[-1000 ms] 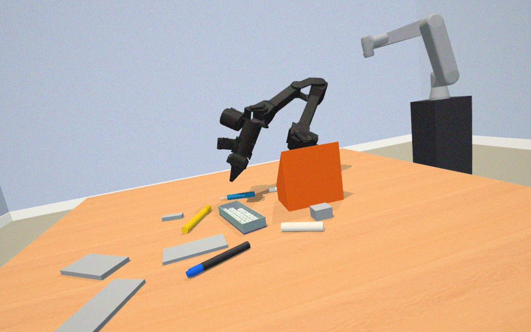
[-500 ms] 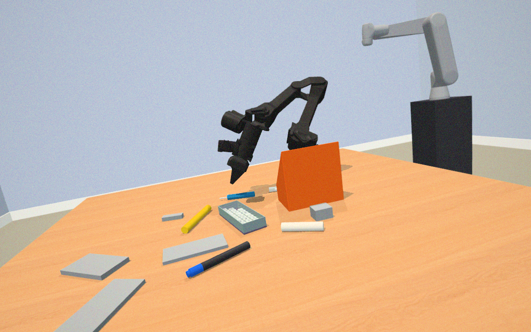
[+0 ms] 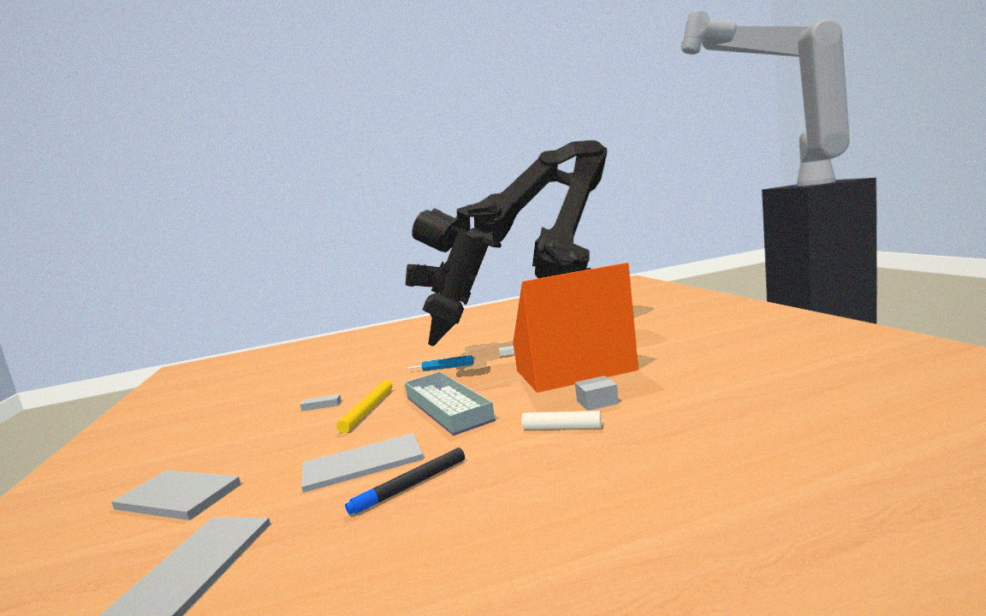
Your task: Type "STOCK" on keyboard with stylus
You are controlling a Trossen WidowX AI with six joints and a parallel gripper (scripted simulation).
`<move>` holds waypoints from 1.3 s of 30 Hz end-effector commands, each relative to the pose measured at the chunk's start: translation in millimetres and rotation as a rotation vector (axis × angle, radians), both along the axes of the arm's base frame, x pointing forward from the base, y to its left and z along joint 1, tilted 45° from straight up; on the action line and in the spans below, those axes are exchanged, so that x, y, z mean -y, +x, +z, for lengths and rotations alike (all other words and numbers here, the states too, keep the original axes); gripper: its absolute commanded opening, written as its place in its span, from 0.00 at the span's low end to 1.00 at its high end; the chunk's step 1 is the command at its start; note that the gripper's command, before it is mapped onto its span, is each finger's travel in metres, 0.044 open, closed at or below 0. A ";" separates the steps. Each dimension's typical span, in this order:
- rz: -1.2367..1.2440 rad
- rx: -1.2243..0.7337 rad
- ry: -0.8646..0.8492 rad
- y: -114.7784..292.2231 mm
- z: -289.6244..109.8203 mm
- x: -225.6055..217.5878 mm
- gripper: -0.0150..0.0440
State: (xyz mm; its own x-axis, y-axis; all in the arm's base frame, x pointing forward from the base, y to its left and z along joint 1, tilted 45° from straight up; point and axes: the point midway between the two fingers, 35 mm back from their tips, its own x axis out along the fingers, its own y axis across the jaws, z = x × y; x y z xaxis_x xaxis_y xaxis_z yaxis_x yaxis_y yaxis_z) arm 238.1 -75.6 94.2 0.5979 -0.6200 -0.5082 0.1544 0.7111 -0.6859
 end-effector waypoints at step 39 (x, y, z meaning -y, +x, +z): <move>0.003 -0.010 -0.002 1.1 -17.3 16.0 0.51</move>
State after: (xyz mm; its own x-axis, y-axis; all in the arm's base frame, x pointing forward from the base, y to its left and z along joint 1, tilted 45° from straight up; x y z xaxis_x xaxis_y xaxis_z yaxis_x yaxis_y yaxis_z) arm 240.2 -90.8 81.3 0.5990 -0.6212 -0.5052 0.1567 0.7097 -0.6868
